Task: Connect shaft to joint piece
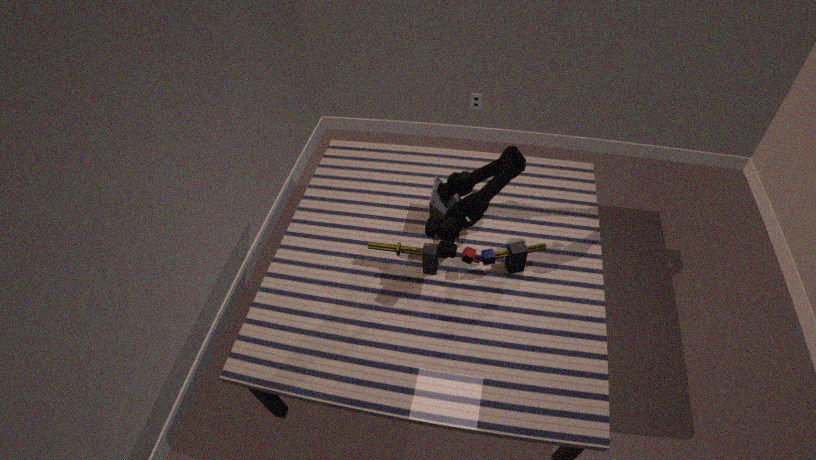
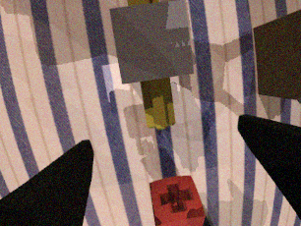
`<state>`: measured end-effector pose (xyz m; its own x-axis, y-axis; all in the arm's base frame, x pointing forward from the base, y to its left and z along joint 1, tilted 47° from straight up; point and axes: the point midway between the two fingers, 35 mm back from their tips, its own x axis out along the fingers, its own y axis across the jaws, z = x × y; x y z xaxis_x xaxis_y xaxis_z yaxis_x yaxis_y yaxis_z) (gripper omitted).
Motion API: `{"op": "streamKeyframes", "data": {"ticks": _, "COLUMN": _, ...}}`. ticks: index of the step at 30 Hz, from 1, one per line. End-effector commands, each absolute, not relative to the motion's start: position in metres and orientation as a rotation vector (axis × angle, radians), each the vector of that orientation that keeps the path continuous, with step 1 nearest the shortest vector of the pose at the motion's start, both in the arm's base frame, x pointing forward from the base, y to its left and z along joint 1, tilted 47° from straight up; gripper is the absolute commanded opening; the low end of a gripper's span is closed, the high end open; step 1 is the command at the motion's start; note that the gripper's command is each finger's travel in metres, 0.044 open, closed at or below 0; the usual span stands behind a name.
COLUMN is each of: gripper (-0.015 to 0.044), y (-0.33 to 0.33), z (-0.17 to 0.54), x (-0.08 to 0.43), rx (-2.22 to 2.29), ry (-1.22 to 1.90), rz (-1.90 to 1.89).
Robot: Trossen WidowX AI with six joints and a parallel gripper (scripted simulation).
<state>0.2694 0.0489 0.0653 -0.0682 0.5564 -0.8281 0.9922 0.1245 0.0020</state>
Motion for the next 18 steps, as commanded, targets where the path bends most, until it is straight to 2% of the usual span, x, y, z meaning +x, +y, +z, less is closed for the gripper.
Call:
{"op": "streamKeyframes", "data": {"ticks": 1, "gripper": 0.0440, "y": 0.065, "z": 0.051, "x": 0.265, "rx": 1.518, "ry": 1.722, "rz": -0.805}}
{"op": "streamKeyframes", "data": {"ticks": 8, "gripper": 0.0440, "y": 0.079, "z": 0.040, "x": 0.261, "rx": 1.522, "ry": 1.726, "rz": -0.799}}
{"op": "streamKeyframes", "data": {"ticks": 18, "gripper": 0.0440, "y": 0.116, "z": 0.080, "x": 0.258, "rx": 1.524, "ry": 1.726, "rz": -0.797}}
